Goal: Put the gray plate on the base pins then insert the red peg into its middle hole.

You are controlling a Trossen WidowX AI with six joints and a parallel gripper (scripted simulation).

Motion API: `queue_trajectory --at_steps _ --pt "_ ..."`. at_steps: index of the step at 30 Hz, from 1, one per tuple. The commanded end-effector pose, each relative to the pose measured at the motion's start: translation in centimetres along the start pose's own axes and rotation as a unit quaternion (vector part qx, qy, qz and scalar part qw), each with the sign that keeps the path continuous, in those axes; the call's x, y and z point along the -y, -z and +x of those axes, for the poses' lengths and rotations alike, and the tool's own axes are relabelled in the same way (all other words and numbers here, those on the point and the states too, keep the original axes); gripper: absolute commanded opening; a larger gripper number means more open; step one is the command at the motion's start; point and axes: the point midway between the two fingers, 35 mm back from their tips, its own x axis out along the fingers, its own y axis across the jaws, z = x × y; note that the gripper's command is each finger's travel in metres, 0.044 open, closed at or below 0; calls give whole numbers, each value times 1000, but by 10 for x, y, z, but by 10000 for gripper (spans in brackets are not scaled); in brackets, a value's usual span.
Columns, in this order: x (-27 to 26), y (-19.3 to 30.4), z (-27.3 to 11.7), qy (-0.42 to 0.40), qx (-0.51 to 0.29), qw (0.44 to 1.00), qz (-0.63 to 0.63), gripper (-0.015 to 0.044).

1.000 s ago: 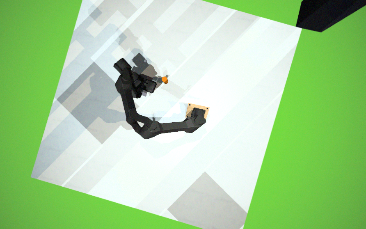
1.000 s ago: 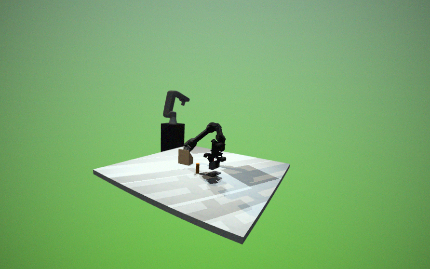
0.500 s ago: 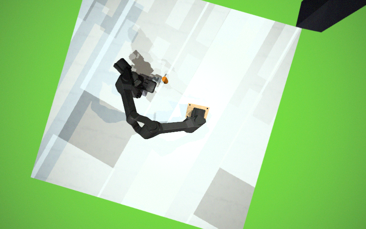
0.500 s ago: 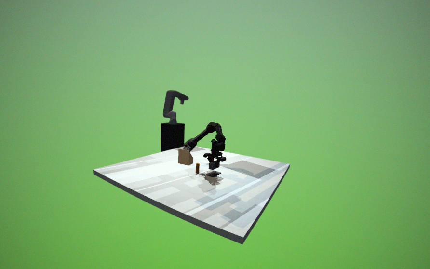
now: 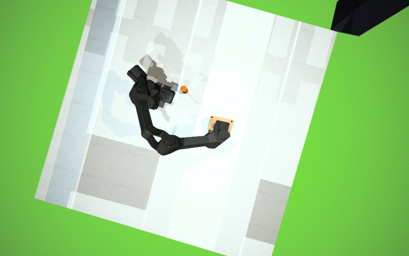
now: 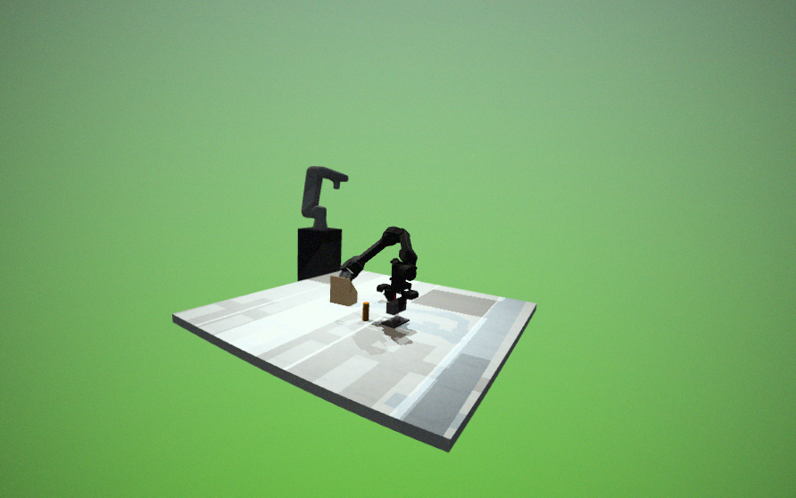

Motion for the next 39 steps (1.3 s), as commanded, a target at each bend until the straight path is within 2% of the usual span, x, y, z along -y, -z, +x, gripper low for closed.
queue_trajectory --at_steps 1,22,30,39 --pt "-1 1 7 -1 -1 1000 1 0" --pt "-1 0 37 -1 0 1000 1 0" --pt "-1 0 34 -3 -2 1000 -2 0" --pt "-1 0 34 -3 -2 1000 -2 236"
